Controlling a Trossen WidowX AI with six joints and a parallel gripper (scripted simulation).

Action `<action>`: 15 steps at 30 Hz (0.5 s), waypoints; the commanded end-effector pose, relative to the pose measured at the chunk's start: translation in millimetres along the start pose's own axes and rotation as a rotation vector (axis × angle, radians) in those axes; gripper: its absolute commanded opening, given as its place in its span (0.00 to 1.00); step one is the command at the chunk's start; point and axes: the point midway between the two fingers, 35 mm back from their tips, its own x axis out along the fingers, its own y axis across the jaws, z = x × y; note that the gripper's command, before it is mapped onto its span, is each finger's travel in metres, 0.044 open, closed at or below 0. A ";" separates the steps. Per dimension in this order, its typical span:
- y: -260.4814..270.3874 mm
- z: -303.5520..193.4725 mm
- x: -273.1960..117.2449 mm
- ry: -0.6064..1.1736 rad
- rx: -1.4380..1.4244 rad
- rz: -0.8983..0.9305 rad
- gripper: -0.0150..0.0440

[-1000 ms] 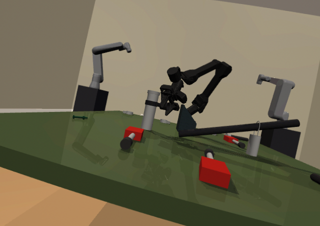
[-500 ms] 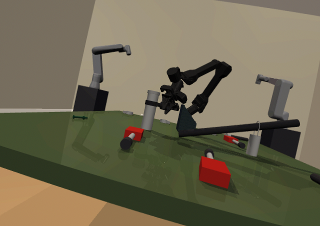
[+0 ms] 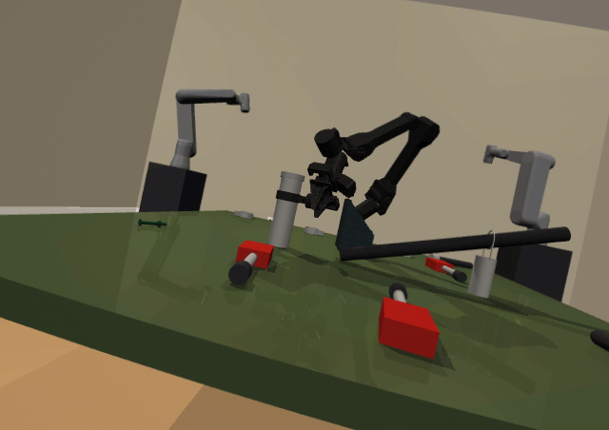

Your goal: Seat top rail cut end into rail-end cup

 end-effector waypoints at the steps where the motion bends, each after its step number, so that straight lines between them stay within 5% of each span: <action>1: 3.0 -0.6 -1.2 -0.014 -0.026 0.000 0.25; 15: 10.9 -1.5 -5.8 -0.062 -0.111 0.000 0.25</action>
